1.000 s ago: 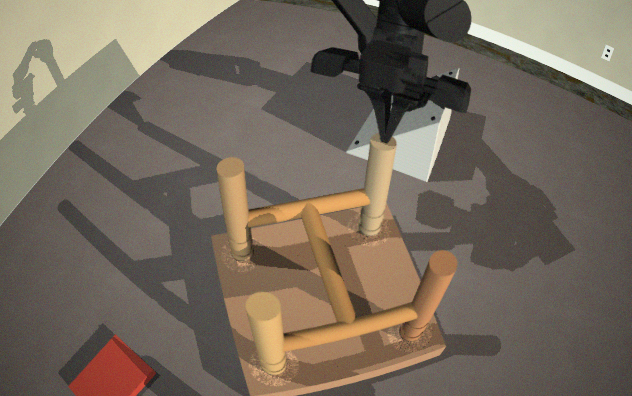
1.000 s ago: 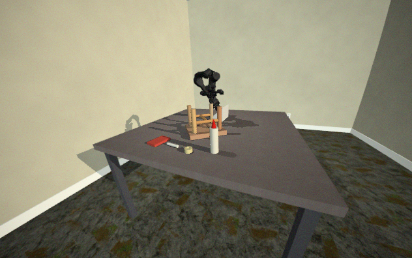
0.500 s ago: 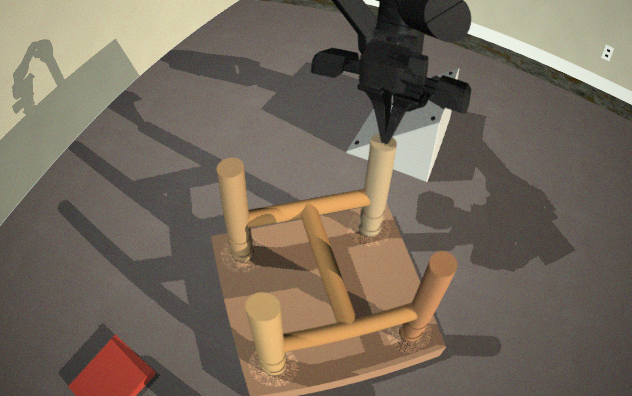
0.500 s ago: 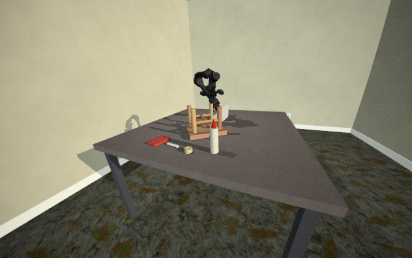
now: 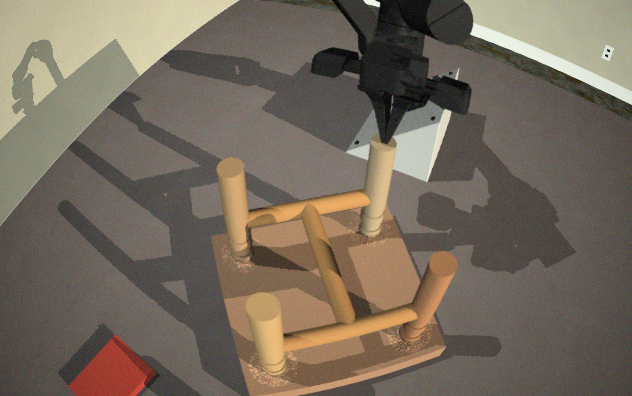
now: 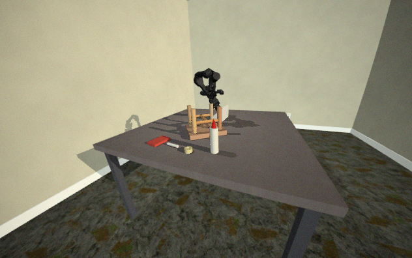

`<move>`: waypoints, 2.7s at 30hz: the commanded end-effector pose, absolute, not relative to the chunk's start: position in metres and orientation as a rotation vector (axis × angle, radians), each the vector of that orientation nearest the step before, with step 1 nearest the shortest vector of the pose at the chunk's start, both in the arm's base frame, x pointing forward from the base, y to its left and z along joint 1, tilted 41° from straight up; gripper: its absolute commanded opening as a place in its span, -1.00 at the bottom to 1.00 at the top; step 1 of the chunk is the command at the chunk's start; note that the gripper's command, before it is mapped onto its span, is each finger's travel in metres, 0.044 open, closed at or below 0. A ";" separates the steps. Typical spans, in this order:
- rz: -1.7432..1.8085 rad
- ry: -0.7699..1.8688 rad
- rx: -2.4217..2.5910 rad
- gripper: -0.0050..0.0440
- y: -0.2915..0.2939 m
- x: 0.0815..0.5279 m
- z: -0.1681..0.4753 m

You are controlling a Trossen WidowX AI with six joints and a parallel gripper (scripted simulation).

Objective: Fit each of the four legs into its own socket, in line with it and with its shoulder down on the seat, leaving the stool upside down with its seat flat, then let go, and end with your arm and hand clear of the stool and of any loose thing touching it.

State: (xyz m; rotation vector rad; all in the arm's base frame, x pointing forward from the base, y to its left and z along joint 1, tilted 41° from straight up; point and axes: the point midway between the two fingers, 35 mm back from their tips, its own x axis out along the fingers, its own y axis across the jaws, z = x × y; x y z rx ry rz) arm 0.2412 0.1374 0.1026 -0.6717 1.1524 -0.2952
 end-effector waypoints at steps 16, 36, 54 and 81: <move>-0.298 1.153 -0.672 -0.80 0.147 0.240 0.116; -0.254 1.084 -0.666 -0.80 0.185 0.324 0.134; -0.284 0.950 -0.701 -0.80 0.177 0.484 0.145; -0.284 0.950 -0.701 -0.80 0.152 0.487 0.116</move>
